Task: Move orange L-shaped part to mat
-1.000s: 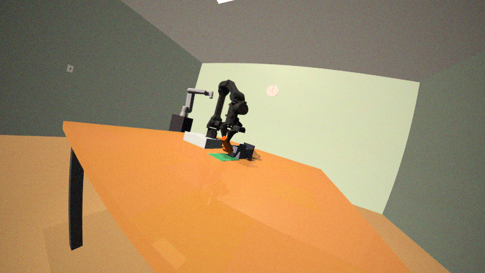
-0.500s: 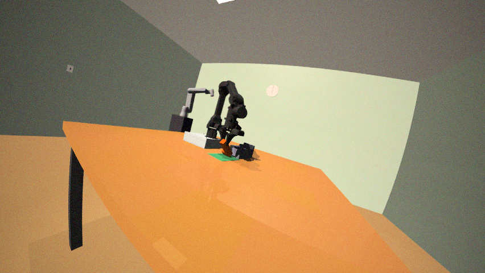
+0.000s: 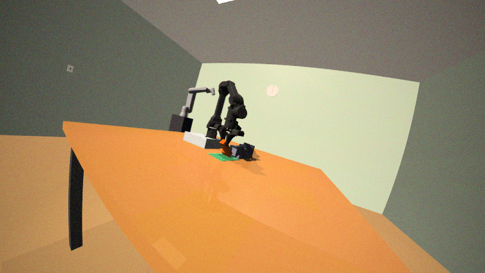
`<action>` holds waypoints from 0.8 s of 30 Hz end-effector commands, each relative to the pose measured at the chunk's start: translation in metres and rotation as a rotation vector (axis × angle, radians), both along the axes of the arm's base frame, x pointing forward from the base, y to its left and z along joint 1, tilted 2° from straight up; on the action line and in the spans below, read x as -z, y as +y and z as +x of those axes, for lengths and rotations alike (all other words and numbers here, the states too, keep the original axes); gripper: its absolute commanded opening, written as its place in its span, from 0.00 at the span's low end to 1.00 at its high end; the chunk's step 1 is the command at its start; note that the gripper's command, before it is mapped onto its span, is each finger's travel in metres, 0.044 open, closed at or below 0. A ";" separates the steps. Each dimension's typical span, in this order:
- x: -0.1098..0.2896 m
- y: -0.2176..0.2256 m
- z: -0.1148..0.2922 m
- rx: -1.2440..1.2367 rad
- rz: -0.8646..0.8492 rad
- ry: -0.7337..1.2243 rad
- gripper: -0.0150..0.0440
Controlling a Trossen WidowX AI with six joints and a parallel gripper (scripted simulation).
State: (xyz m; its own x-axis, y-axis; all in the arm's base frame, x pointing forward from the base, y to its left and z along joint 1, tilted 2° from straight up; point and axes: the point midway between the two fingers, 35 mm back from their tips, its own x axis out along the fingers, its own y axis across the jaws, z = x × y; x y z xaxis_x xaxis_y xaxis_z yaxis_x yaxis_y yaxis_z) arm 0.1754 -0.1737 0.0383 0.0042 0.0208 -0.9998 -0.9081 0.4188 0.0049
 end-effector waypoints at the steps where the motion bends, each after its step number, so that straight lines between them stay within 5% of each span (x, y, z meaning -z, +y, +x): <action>1: 0.000 0.000 0.000 0.000 0.000 0.000 0.57; 9: -0.042 -0.004 0.003 -0.002 -0.002 0.001 0.92; 13: -0.088 -0.002 0.000 -0.003 -0.004 0.002 0.93; 24: -0.085 -0.003 0.002 0.002 -0.008 -0.008 0.93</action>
